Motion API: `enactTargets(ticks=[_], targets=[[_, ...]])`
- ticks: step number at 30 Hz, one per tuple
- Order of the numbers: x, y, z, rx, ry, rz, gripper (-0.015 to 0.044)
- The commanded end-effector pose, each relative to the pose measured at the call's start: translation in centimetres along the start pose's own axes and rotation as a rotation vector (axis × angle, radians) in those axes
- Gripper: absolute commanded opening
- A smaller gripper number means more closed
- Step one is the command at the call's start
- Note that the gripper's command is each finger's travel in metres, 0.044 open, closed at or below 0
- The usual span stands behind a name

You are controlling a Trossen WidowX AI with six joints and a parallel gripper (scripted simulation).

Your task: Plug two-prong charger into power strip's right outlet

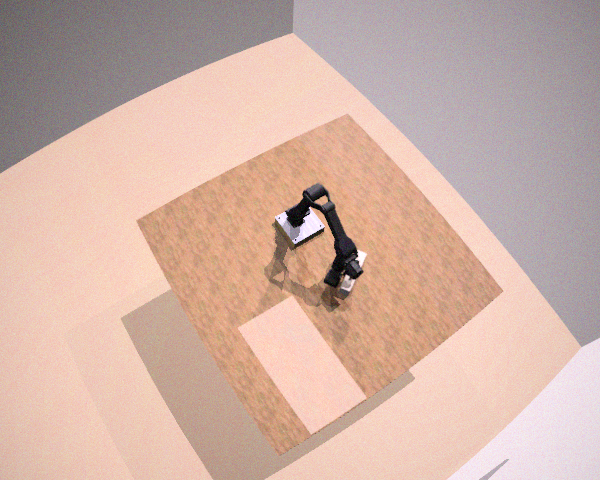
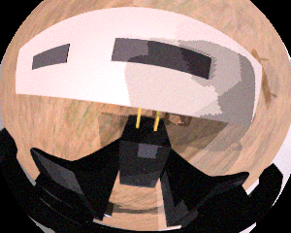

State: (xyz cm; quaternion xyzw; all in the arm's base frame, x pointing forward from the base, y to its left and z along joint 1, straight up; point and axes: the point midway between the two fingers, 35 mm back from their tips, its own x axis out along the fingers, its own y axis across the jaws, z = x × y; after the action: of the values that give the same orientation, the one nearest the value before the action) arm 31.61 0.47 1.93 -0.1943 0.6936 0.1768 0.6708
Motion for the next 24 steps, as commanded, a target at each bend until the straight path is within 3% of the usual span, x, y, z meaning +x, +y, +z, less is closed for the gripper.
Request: enactTargets(ticks=[1, 24], targets=[[-0.11, -0.07, 0.16, -0.001, 0.0, -0.003, 0.0], [-0.16, -0.08, 0.57, -0.001, -0.001, -0.003, 0.0]])
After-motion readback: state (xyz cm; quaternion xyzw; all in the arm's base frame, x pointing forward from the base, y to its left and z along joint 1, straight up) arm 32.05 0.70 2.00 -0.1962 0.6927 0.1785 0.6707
